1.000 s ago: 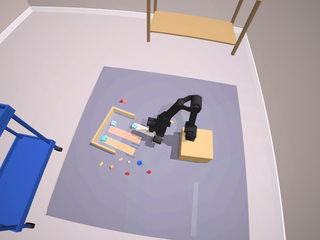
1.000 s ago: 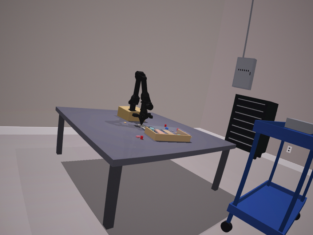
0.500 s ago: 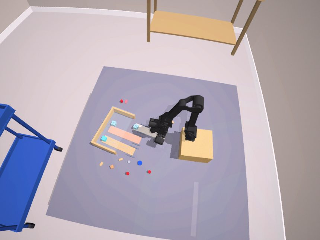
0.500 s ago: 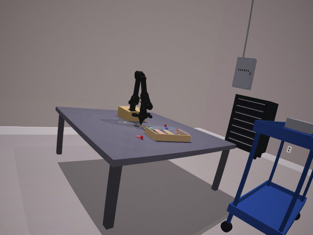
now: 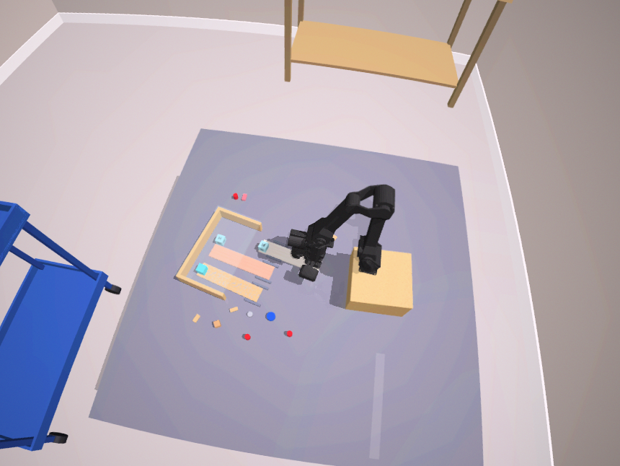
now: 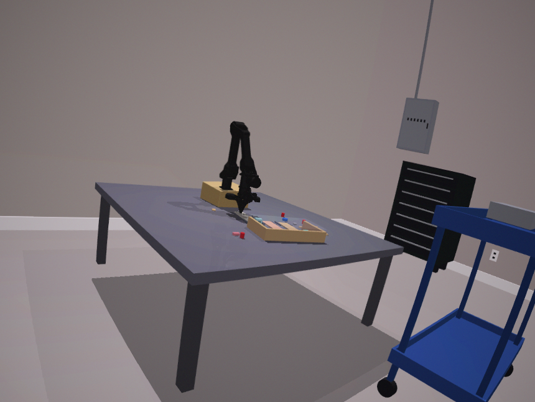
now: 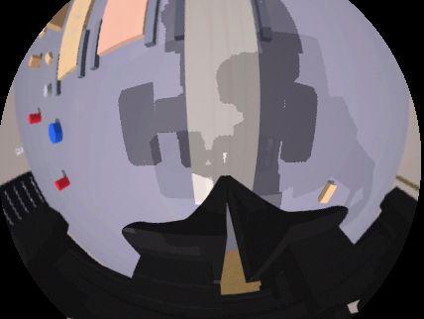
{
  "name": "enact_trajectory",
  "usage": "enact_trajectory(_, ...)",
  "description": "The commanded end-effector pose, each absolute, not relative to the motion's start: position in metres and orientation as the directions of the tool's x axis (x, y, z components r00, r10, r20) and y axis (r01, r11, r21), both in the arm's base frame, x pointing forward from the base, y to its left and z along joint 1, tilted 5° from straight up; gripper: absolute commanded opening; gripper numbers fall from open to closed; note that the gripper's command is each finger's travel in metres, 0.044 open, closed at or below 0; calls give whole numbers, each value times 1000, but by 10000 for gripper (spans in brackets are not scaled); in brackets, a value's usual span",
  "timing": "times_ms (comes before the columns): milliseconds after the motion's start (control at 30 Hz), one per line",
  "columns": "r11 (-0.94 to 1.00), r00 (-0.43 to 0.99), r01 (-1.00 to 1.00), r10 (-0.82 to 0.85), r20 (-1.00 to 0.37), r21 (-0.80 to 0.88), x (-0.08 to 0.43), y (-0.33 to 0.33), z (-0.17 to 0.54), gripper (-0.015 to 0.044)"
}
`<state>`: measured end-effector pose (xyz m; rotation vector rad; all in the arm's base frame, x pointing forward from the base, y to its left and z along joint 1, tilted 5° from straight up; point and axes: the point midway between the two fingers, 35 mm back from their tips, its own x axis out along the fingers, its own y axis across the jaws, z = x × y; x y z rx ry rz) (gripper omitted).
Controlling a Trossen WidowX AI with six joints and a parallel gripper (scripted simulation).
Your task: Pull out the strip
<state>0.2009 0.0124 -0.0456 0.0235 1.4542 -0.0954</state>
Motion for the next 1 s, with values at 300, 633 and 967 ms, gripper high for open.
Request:
enact_trajectory(300, 995, 82, 83, -55, -995, -48, 190, 11, -50, 0)
enact_trajectory(633, 995, 82, 83, -55, -995, -48, 190, 11, -50, 0)
enact_trajectory(967, 996, 95, 82, -53, -994, -45, 201, 14, -19, 0)
